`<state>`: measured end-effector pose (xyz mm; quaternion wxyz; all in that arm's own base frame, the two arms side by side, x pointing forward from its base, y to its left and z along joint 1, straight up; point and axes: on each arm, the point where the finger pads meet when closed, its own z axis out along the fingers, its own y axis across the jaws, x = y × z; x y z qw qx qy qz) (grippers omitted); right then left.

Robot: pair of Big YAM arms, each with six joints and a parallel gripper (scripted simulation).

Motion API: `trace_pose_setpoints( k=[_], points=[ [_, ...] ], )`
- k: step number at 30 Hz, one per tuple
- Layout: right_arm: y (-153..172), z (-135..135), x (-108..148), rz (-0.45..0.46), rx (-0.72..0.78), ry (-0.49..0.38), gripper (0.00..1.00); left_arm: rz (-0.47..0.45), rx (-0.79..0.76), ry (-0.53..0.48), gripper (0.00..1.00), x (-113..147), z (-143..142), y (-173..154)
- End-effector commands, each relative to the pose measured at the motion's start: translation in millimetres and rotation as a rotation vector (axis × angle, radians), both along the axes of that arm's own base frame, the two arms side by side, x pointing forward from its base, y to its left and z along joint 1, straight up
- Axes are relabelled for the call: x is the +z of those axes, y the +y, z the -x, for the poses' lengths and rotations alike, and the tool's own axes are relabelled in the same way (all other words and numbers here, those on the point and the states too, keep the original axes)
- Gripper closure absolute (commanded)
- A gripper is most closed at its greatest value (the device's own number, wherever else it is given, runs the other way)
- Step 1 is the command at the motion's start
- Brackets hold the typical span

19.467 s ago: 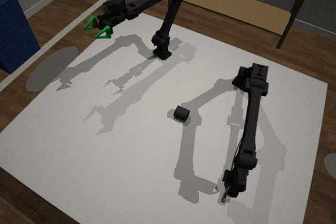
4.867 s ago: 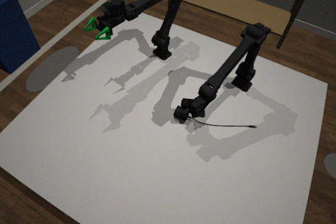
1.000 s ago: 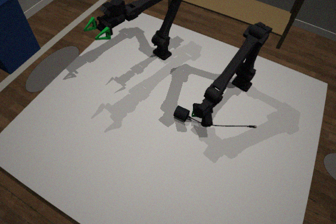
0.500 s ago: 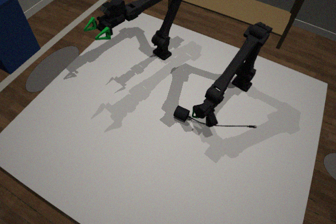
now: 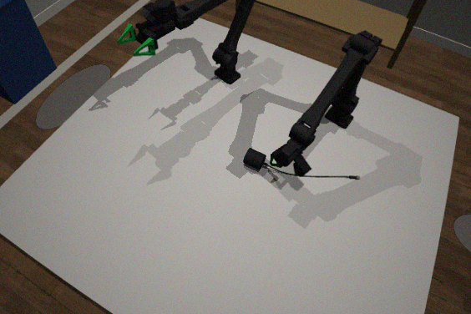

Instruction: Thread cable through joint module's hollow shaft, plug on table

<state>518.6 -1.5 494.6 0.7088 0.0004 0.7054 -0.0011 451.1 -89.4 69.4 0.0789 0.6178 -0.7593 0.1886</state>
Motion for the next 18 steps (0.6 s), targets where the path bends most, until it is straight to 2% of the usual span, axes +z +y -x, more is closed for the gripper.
trace_pose_setpoints(
  k=[1, 10, 12, 13, 15, 18],
  points=[
    [5, -1, 10, -0.009, 0.01, -0.014, 0.04, 0.021, 0.133, -0.004, 0.68, 14, -7, 6],
    [5, -1, 10, -0.009, 0.01, -0.014, 0.04, 0.07, 0.331, 0.076, 0.68, 14, -5, 7],
    [5, -1, 10, -0.009, 0.01, -0.014, 0.04, 0.07, 0.331, 0.076, 0.68, 14, -5, 7],
    [5, -1, 10, -0.009, 0.01, -0.014, 0.04, 0.073, 0.335, 0.057, 0.68, 23, -15, 1],
    [5, -1, 10, -0.009, 0.01, -0.014, 0.04, 0.085, 0.388, 0.104, 0.68, 13, -4, 5],
    [5, -1, 10, -0.009, 0.01, -0.014, 0.04, 0.099, 0.458, 0.128, 0.68, 14, -5, 8]
  ],
)
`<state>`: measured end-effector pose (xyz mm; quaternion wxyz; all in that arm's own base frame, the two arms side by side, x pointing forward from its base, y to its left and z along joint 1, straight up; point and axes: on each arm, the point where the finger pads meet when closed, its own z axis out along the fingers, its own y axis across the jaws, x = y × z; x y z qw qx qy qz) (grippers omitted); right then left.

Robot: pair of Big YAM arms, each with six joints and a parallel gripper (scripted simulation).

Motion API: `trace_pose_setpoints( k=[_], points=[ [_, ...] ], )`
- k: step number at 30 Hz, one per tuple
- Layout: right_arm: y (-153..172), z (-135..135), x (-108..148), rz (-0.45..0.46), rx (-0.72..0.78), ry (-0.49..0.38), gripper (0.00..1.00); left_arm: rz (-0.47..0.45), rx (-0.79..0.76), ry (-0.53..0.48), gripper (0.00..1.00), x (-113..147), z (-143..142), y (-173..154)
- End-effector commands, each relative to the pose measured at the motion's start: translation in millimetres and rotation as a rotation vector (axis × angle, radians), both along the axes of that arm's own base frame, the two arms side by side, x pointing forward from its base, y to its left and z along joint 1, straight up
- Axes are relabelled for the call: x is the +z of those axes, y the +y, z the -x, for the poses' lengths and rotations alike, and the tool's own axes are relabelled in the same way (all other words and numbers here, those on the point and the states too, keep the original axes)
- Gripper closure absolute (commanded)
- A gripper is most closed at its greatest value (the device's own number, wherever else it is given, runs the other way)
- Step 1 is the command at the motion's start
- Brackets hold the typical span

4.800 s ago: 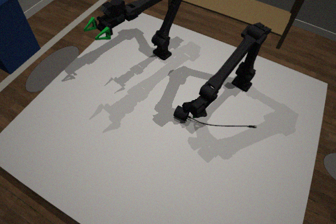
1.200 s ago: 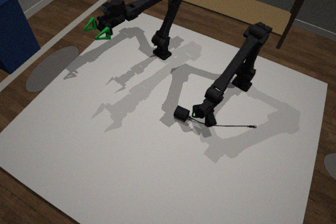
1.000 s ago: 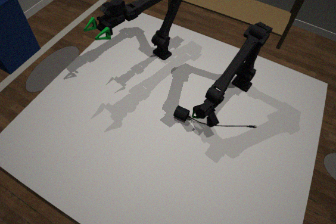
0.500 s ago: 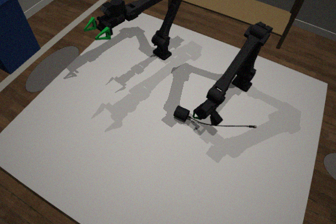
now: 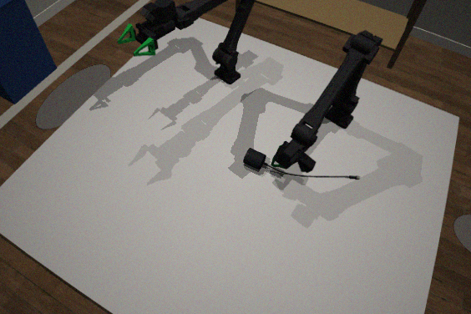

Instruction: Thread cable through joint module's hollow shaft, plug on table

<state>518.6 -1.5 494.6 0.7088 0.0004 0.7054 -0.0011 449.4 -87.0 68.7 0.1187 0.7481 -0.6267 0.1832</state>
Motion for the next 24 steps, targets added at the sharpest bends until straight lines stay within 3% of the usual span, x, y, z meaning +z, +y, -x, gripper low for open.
trace_pose_setpoints(
  k=[1, 11, 12, 15, 24],
  points=[
    [5, -1, 10, -0.009, 0.01, -0.014, 0.04, 0.028, 0.134, 0.0, 0.68, 15, -7, 5],
    [5, -1, 10, -0.009, 0.01, -0.014, 0.04, 0.029, 0.133, 0.002, 0.68, 13, -5, 6],
    [5, -1, 10, -0.009, 0.01, -0.014, 0.04, 0.031, 0.119, -0.024, 0.68, 21, -17, 1],
    [5, -1, 10, -0.009, 0.01, -0.014, 0.04, 0.026, 0.128, 0.043, 0.68, -10, -2, 3],
    [5, -1, 10, -0.009, 0.01, -0.014, 0.04, 0.028, 0.127, 0.043, 0.68, -21, -2, 3]
  ],
)
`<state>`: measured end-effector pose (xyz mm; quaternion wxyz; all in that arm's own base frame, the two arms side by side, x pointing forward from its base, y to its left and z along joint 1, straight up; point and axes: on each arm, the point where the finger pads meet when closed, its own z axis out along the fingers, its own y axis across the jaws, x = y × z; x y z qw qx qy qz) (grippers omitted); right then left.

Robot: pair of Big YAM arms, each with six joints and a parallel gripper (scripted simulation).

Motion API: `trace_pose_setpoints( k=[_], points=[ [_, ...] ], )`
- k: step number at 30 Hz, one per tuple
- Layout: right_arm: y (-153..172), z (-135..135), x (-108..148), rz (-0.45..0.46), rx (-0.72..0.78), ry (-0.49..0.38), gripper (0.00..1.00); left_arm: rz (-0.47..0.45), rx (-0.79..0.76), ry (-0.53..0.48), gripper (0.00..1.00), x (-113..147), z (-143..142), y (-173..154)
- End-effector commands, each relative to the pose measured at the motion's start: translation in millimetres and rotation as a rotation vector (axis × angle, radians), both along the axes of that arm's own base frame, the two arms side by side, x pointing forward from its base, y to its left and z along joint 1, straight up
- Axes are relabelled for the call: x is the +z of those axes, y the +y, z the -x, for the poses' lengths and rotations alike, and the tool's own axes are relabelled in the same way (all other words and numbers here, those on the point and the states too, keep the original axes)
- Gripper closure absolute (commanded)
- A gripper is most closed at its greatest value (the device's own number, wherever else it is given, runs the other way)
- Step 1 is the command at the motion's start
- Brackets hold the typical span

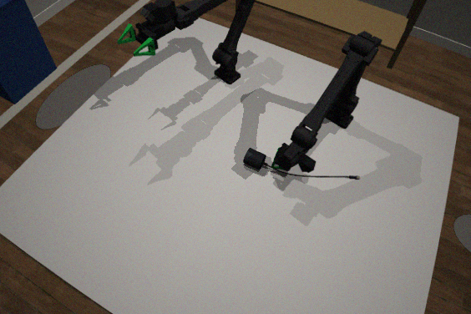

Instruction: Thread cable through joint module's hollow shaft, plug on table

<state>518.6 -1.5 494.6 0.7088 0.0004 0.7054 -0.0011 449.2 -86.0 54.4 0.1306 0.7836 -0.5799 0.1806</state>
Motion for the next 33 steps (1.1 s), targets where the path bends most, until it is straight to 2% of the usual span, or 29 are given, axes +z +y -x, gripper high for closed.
trace_pose_setpoints(
  k=[1, 4, 5, 6, 8, 16, 19, 21, 22, 23, 25, 28, 30, 33],
  points=[
    [5, -1, 10, -0.009, 0.01, -0.014, 0.04, 0.005, 0.018, -0.007, 0.68, -5, -3, 2],
    [5, -1, 10, -0.009, 0.01, -0.014, 0.04, 0.006, 0.019, 0.001, 0.68, -9, -3, 2],
    [5, -1, 10, -0.009, 0.01, -0.014, 0.04, 0.007, 0.008, -0.064, 0.68, 14, -20, 0],
    [5, -1, 10, -0.009, 0.01, -0.014, 0.04, 0.008, 0.019, -0.055, 0.68, 10, -19, 2],
    [5, -1, 10, -0.009, 0.01, -0.014, 0.04, 0.006, 0.021, 0.003, 0.68, -15, -2, 3],
    [5, -1, 10, -0.009, 0.01, -0.014, 0.04, 0.007, 0.024, -0.009, 0.68, -20, -9, 4],
    [5, -1, 10, -0.009, 0.01, -0.014, 0.04, 0.007, 0.023, 0.006, 0.68, -29, -2, 4],
    [5, -1, 10, -0.009, 0.01, -0.014, 0.04, 0.007, 0.023, 0.006, 0.68, -29, -2, 4],
    [5, -1, 10, -0.009, 0.01, -0.014, 0.04, 0.008, 0.011, -0.056, 0.68, -8, -20, 1],
    [5, -1, 10, -0.009, 0.01, -0.014, 0.04, 0.01, 0.024, -0.062, 0.68, -5, -24, 3],
    [5, -1, 10, -0.009, 0.01, -0.014, 0.04, 0.007, 0.025, -0.006, 0.68, -30, -8, 4],
    [5, -1, 10, -0.009, 0.01, -0.014, 0.04, 0.007, 0.025, 0.008, 0.68, -38, -2, 4],
    [5, -1, 10, -0.009, 0.01, -0.014, 0.04, 0.007, 0.025, 0.003, 0.68, -39, -4, 4],
    [5, -1, 10, -0.009, 0.01, -0.014, 0.04, 0.009, 0.023, -0.045, 0.68, -20, -12, 3]
  ],
)
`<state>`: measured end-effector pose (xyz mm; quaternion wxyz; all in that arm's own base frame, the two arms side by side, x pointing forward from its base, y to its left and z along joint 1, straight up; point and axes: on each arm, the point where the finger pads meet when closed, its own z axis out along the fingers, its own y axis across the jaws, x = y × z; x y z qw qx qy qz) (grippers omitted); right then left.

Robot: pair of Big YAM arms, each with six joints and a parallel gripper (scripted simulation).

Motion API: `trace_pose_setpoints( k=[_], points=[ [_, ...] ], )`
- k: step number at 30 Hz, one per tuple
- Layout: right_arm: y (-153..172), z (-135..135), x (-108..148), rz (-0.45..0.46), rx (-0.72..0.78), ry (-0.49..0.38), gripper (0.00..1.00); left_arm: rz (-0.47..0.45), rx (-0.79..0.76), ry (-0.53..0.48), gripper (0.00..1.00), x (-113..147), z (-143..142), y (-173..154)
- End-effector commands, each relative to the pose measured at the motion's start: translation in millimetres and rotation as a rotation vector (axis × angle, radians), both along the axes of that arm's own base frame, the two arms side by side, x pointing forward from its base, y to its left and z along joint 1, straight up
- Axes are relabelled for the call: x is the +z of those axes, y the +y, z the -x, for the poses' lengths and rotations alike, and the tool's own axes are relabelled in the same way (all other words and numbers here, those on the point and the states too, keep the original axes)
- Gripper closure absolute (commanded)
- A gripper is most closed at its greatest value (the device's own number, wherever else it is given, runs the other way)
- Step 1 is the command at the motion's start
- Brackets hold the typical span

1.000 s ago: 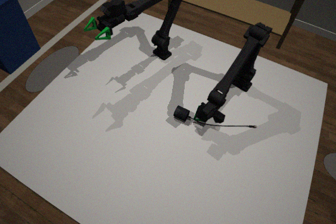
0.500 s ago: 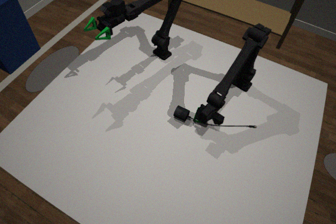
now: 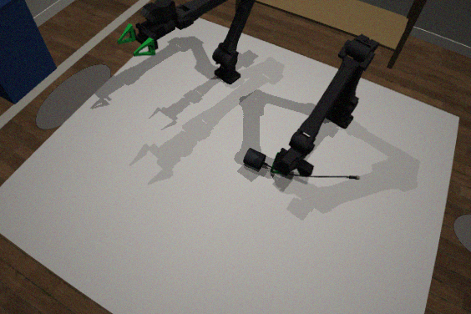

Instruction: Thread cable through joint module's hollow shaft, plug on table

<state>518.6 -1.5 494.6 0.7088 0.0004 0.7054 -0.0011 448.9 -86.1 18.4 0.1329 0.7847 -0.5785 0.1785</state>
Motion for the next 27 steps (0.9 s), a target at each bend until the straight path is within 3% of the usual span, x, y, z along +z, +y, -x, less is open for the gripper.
trace_pose_setpoints(
  k=[1, 27],
  points=[
    [5, -1, 10, -0.009, 0.01, -0.014, 0.04, 0.008, 0.022, -0.048, 1.0, 15, -10, 3],
    [5, -1, 10, -0.009, 0.01, -0.014, 0.04, 0.006, 0.021, -0.034, 1.0, 10, -15, 3]
  ],
)
